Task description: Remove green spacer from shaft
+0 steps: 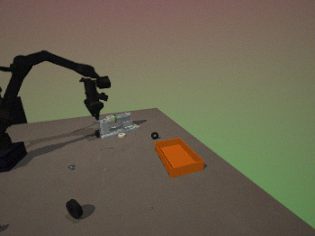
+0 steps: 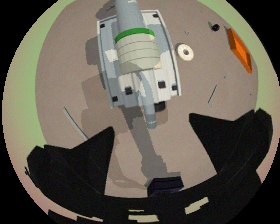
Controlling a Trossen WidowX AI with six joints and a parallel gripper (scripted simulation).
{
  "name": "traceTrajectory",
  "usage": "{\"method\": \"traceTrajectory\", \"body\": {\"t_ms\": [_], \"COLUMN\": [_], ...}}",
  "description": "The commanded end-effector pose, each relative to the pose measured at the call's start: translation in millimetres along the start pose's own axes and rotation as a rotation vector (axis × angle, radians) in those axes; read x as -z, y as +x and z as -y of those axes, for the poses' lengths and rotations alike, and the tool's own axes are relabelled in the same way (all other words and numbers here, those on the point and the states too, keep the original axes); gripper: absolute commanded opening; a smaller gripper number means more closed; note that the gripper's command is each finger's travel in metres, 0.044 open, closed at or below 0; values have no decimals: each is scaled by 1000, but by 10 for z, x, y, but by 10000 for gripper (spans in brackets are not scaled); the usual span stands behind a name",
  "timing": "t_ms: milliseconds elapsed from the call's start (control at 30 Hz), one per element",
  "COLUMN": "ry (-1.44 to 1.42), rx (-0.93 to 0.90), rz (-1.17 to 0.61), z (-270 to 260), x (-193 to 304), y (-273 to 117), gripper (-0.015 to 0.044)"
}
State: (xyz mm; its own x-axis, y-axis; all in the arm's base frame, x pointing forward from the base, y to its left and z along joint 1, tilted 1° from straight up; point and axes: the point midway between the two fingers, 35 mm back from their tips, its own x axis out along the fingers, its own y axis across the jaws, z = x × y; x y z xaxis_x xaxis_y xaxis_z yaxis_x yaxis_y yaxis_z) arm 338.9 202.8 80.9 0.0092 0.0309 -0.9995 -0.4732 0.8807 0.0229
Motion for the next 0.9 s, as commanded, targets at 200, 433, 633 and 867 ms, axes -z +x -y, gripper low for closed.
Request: {"method": "traceTrajectory", "body": {"t_ms": [200,433,633,867], "ry": [-25,-25,-25,-25], "rx": [1,1,1,1], "rz": [-2,-2,-2,-2], "z": [3,3,4,5], "x": [2,-2,-3,0], "y": [10,105,204,319], "gripper": [440,440,440,440]}}
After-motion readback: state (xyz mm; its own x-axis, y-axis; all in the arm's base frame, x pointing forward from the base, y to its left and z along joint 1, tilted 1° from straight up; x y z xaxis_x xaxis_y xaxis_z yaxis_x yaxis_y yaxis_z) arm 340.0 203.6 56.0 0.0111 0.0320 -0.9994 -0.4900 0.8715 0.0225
